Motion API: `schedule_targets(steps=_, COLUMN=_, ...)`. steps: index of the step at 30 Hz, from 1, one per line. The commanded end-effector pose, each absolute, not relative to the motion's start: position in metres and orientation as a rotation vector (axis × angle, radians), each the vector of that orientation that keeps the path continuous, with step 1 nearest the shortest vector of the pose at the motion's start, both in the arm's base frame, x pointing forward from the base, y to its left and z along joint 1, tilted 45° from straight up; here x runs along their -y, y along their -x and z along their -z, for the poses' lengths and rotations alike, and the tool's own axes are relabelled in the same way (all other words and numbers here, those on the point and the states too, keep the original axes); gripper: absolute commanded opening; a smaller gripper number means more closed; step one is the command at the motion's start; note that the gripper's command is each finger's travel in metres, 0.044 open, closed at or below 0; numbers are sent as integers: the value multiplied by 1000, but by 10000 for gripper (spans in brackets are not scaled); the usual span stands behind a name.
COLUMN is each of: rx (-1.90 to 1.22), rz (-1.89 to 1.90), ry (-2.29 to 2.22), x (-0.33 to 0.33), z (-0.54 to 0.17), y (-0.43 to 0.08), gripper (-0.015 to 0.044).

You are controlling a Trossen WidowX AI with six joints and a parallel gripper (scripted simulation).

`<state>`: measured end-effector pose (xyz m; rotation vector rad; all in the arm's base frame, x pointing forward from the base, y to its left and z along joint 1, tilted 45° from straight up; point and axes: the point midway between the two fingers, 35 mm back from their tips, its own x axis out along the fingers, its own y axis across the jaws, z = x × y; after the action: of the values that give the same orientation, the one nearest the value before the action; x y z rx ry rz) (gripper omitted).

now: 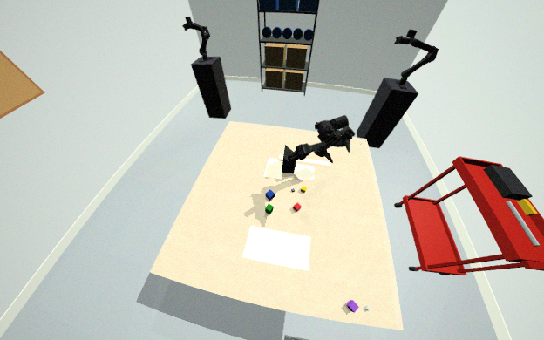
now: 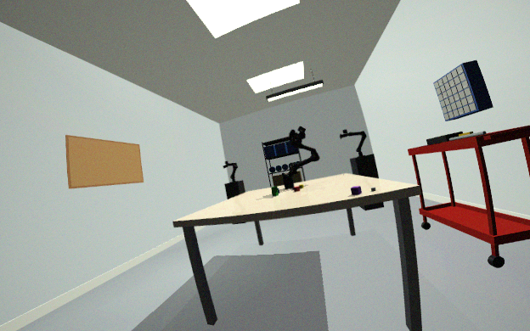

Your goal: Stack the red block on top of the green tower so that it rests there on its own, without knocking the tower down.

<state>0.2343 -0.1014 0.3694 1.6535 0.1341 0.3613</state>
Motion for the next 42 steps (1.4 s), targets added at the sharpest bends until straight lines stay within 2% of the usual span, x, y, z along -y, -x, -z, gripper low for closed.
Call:
schedule_targets(steps=1, rx=-135, rz=-361, ry=-1655, x=102, z=-369, y=-235, gripper=426)
schedule_targets(steps=2, rx=-137, rz=-361, ry=-1658, x=102, z=-369, y=-237, gripper=440)
schedule_targets(steps=15, rx=-291, rz=-221, ry=-1727, x=119, z=-309, y=-317, gripper=440)
schedule_targets(steps=21, rx=-394, rz=-144, ry=-1711, x=114, z=-278, y=-339, gripper=440)
schedule_targets(steps=32, rx=-863, rz=2, ry=-1577, x=64, z=-176, y=-373, gripper=440)
schedule_targets(steps=42, rx=-1388, rz=-2, ry=-1311, x=-4, z=-98, y=-350, gripper=440)
